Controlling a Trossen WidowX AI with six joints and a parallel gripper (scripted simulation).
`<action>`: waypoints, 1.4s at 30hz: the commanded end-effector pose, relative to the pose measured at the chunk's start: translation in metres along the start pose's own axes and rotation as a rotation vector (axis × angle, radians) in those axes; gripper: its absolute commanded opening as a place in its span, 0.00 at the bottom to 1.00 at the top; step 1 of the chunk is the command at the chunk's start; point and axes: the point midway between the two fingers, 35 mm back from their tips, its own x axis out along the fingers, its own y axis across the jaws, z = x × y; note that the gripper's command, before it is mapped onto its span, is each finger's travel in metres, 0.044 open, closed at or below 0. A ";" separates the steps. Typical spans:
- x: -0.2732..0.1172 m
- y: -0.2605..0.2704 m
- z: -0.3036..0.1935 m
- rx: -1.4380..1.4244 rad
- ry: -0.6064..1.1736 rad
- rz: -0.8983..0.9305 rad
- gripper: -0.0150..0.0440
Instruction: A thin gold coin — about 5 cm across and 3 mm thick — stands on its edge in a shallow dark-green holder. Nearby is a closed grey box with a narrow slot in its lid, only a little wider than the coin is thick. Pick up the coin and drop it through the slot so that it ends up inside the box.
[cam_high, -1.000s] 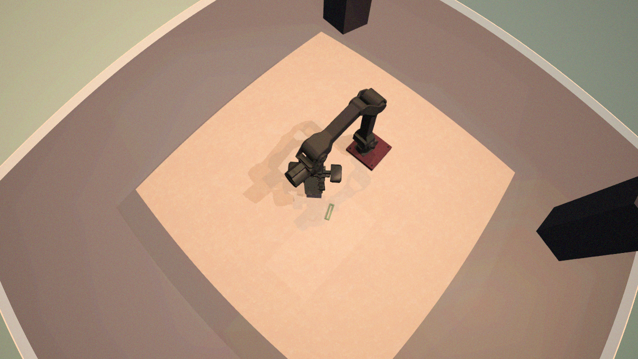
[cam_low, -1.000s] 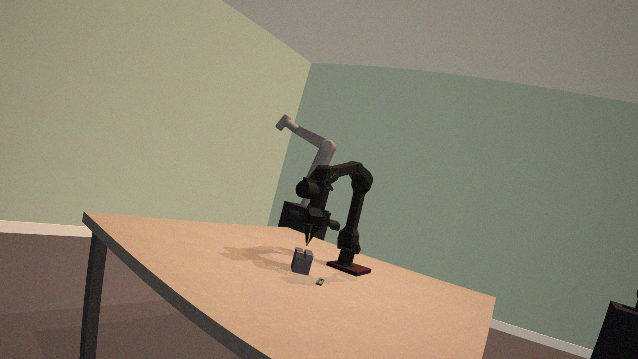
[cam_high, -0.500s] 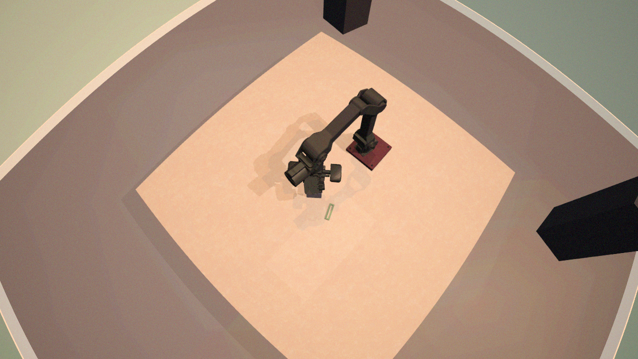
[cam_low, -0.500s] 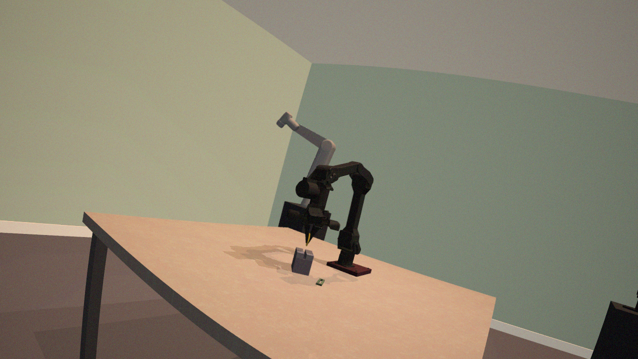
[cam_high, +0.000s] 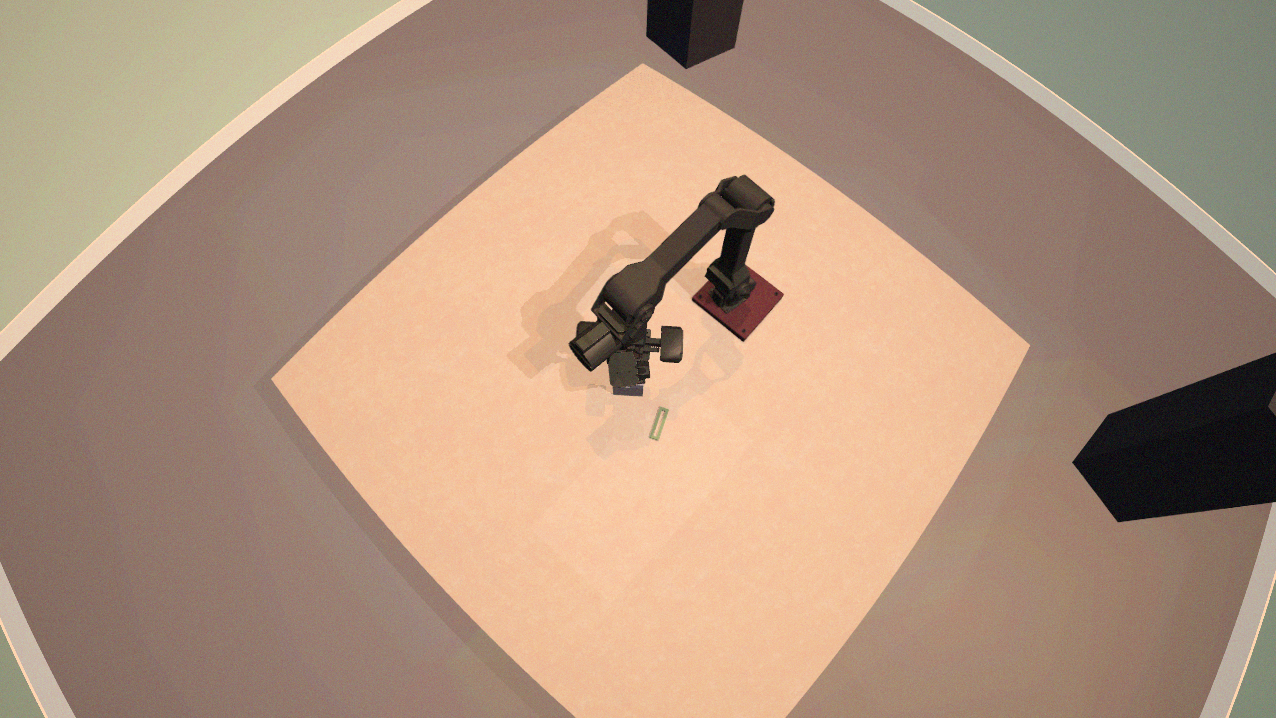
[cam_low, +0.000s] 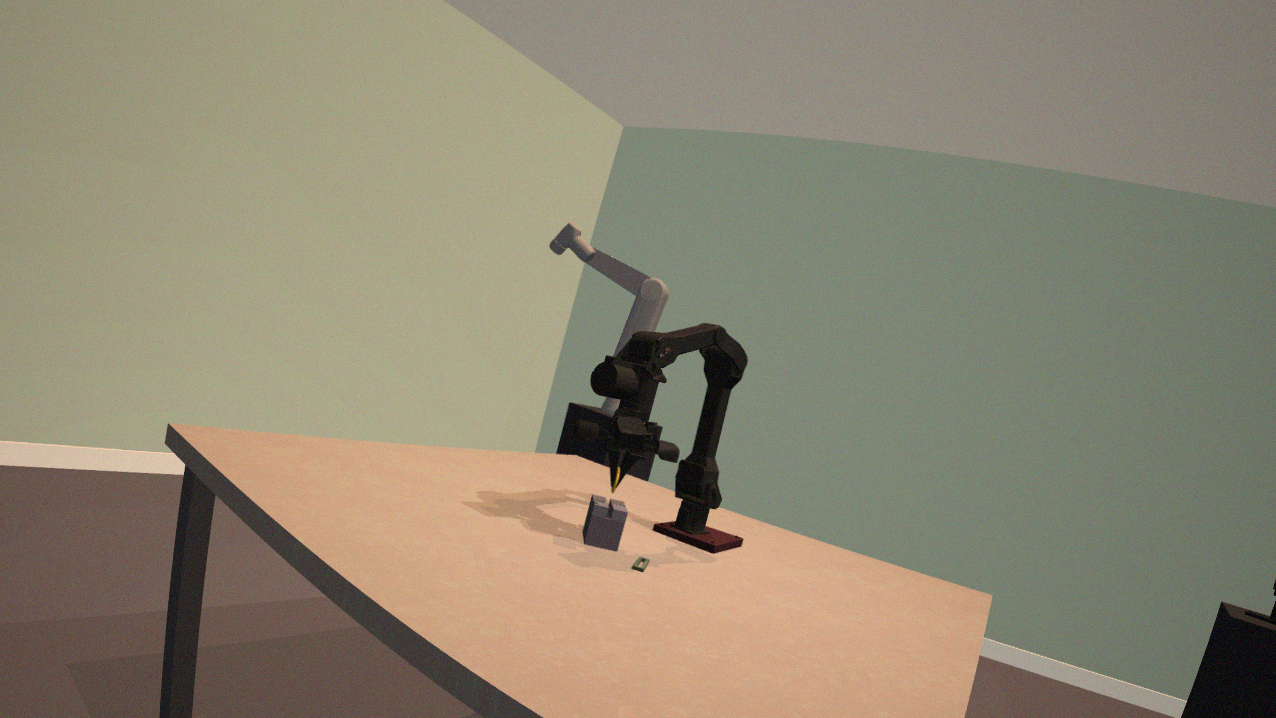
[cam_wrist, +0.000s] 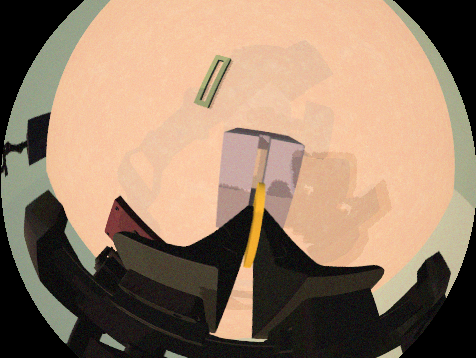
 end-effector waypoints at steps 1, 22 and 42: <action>-0.001 -0.001 0.000 0.000 -0.001 -0.001 0.25; 0.006 0.001 0.000 0.008 -0.001 -0.001 0.25; 0.013 0.001 0.000 -0.005 -0.001 -0.001 0.25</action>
